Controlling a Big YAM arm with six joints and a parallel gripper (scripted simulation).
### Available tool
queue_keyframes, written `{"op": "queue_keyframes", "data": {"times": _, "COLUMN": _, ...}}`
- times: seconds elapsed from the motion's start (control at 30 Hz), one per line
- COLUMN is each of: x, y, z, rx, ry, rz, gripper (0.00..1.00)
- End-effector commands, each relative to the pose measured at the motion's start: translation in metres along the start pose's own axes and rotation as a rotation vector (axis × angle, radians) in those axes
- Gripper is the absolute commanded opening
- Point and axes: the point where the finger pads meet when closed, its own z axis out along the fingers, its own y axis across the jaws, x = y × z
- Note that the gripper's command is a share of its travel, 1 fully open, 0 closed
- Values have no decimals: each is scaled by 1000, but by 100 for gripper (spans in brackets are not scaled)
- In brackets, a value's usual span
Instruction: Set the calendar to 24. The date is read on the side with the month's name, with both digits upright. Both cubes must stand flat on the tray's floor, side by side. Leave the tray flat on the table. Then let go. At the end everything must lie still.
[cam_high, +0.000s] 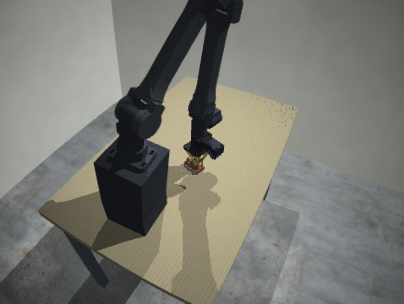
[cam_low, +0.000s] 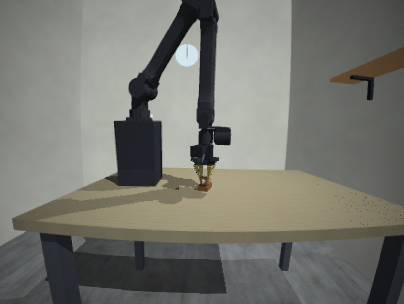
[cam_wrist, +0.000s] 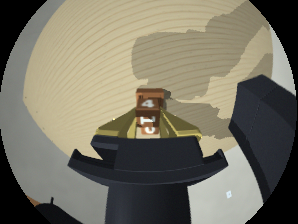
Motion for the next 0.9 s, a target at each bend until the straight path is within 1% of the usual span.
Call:
{"op": "queue_keyframes", "data": {"times": 0.0, "x": 2, "y": -4, "z": -6, "rx": 3, "ry": -1, "rz": -15, "gripper": 25}}
{"op": "queue_keyframes", "data": {"times": 0.57, "x": 2, "y": 0, "z": -8, "rx": -5, "ry": 0, "rz": -13, "gripper": 25}}
{"op": "queue_keyframes", "data": {"times": 0.7, "x": 3, "y": -1, "z": -15, "rx": -3, "ry": 0, "rz": -10, "gripper": 25}}
{"op": "queue_keyframes", "data": {"times": 0.8, "x": 3, "y": -1, "z": -27, "rx": -3, "ry": 0, "rz": -5, "gripper": 25}}
{"op": "queue_keyframes", "data": {"times": 0.87, "x": 3, "y": -1, "z": -27, "rx": -3, "ry": 0, "rz": -5, "gripper": 25}}
